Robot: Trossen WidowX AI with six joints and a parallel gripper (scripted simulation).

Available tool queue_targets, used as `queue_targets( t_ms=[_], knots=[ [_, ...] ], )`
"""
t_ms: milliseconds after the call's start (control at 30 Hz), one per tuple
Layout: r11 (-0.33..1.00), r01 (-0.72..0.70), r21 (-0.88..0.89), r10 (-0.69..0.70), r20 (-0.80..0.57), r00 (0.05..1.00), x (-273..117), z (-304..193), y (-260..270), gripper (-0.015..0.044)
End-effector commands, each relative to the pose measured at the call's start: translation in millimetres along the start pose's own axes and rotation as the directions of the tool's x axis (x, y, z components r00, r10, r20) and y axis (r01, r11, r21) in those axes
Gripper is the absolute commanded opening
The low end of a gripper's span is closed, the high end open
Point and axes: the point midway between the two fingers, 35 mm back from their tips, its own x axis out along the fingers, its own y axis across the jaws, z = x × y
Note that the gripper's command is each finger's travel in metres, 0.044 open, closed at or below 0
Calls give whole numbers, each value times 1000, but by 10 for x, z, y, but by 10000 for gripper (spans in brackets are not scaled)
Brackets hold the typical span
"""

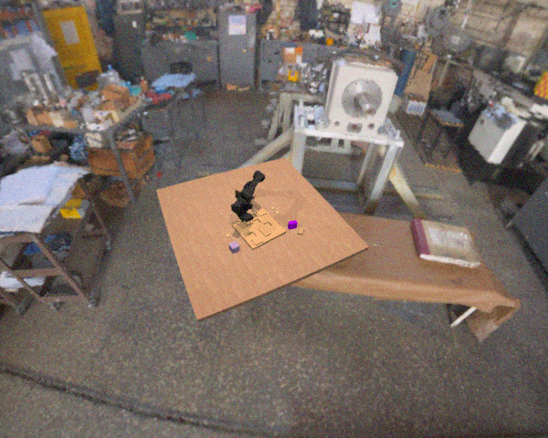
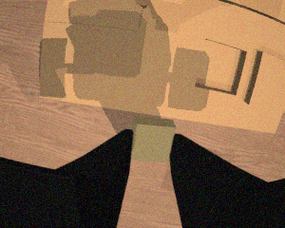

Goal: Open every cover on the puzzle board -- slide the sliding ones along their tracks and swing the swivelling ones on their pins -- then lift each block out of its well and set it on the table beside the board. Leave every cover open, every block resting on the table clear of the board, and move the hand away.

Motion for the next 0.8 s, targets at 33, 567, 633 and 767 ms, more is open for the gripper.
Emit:
queue_targets(
  t_ms=[33, 567, 633, 767],
  knots=[
    [1000, -6, -1, 6, 0, 1000, 13, -189, 136, 80],
    [1000, -7, -4, 7, 10, 1000, 75, -667, 559, 80],
    [1000, -7, -5, 7, 11, 1000, 86, -722, 616, 80],
    [1000, -7, -6, 7, 16, 1000, 112, -828, 733, 80]
  ],
)
